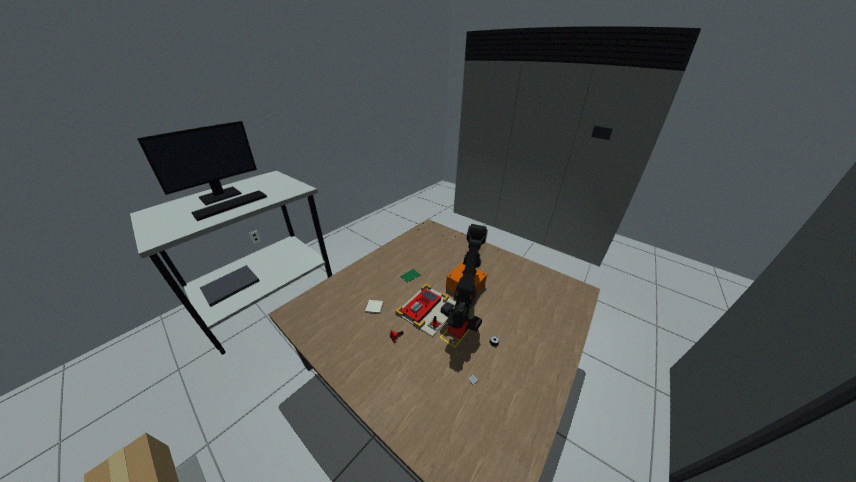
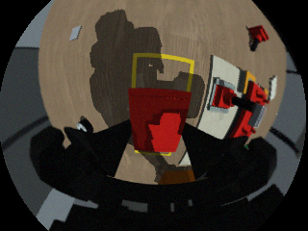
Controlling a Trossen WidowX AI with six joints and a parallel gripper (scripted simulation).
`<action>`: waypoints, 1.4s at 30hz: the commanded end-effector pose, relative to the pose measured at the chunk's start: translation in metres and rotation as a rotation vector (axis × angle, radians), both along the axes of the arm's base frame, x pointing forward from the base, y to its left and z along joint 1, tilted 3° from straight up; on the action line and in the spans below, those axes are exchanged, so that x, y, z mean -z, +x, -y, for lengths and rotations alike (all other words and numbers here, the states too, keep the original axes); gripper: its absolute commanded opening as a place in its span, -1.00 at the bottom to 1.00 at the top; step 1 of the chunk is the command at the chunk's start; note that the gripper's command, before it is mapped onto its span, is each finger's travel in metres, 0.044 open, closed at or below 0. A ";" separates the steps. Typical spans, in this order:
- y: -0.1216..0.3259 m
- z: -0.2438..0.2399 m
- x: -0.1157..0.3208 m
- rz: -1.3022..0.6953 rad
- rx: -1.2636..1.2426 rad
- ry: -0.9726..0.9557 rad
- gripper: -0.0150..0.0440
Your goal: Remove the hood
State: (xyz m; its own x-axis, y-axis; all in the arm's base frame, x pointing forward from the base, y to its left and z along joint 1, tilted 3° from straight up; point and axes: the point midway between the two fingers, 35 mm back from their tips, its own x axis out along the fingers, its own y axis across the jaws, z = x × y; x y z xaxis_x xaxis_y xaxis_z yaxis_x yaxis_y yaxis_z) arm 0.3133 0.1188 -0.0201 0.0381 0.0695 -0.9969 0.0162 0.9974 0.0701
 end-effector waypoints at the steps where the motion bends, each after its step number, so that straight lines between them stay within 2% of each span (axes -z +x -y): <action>1: 0.000 0.000 0.000 0.000 0.000 0.000 0.13; 11: 0.000 0.000 -0.002 0.000 0.000 0.000 1.00; 20: -0.002 0.004 -0.072 0.002 0.000 -0.009 1.00; 42: -0.003 0.004 -0.074 0.002 0.000 -0.009 1.00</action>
State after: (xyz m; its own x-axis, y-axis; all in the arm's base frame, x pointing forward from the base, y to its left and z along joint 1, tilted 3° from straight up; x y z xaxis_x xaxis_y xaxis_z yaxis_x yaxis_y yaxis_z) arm 0.3108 0.1157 0.0532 0.0391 0.0659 -0.9971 0.0205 0.9976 0.0667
